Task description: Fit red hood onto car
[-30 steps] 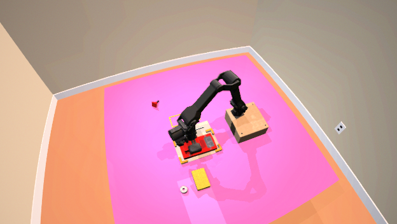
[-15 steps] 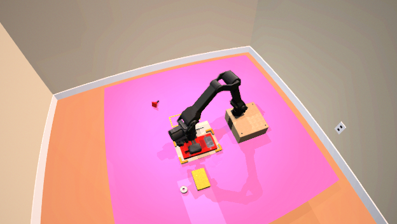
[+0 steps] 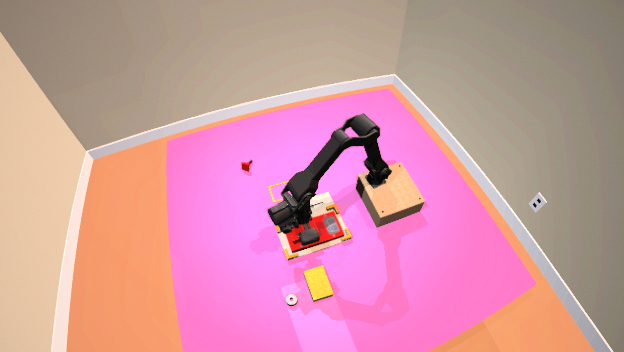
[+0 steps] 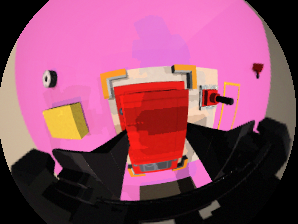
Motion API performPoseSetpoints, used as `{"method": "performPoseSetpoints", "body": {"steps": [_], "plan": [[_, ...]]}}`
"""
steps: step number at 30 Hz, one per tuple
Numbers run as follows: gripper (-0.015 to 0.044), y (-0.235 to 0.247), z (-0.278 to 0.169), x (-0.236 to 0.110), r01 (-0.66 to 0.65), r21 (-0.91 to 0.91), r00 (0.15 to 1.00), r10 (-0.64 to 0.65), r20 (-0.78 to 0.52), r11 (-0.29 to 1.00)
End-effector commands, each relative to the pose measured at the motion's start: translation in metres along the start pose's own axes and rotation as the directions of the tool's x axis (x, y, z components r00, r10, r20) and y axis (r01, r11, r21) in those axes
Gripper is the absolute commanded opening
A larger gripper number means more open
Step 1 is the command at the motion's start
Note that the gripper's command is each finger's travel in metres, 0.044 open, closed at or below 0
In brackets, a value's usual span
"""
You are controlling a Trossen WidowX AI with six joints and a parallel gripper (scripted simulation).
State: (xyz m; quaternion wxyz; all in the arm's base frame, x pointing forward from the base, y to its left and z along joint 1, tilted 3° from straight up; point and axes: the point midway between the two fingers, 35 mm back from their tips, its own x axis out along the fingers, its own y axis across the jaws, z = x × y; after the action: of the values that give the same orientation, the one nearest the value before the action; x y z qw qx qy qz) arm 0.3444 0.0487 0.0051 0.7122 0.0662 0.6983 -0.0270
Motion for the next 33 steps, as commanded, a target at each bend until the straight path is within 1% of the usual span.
{"method": "performPoseSetpoints", "body": {"steps": [1,26,33], "plan": [[0.0000,0.0004,0.0003,0.0019,-0.002,0.003,1.000,0.002,0.001,1.000],[0.0000,0.0003,0.0000,0.0094,-0.002,0.000,1.000,0.002,0.000,1.000],[0.0184,0.0003,0.0000,0.0100,-0.001,0.000,1.000,0.001,-0.001,1.000]]}}
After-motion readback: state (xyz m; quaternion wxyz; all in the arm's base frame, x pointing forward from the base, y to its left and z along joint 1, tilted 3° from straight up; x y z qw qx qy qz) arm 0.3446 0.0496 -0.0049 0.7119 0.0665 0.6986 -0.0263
